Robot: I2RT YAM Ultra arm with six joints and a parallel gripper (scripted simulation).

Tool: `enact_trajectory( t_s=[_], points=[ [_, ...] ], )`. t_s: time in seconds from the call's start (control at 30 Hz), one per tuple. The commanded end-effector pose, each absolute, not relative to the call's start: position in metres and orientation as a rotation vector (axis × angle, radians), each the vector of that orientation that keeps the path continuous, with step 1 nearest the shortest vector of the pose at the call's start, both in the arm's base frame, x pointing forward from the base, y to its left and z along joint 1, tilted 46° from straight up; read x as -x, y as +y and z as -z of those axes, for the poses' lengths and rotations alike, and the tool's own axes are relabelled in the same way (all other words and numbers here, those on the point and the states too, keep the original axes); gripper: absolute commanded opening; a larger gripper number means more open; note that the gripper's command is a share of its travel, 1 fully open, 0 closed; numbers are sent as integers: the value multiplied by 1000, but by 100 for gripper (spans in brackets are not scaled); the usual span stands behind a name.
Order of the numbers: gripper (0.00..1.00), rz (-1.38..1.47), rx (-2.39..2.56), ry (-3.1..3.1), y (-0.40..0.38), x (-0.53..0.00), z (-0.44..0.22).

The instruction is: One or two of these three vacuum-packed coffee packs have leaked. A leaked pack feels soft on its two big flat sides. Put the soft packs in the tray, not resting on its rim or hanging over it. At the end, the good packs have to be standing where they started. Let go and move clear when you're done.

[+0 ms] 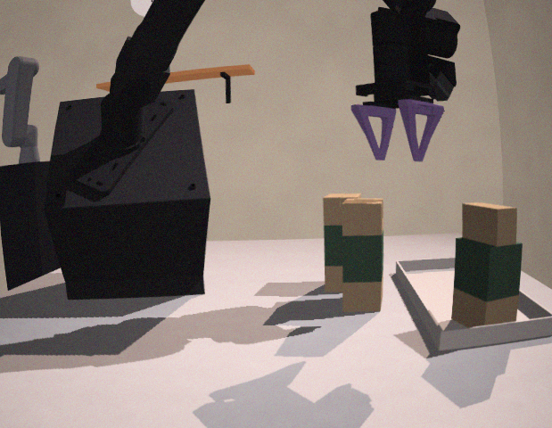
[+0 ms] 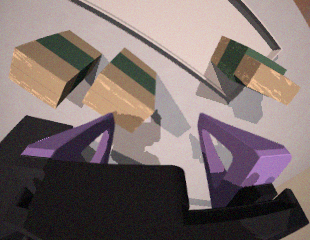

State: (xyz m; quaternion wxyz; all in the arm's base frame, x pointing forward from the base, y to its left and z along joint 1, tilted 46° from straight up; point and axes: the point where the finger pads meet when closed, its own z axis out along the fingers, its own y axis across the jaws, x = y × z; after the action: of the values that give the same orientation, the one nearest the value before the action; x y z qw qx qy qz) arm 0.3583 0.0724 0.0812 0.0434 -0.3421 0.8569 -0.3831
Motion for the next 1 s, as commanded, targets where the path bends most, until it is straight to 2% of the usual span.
enact_trajectory(
  t_s=[0.0,0.37,0.63,0.97],
  points=[
    [79,1175,1344,2501,84,-352,-81],
    [79,1240,1946,2272,86,-325,-61],
    [79,1253,2206,2128,86,-314,-53],
    [79,1252,2240,2086,90,-317,-56]
  ],
)
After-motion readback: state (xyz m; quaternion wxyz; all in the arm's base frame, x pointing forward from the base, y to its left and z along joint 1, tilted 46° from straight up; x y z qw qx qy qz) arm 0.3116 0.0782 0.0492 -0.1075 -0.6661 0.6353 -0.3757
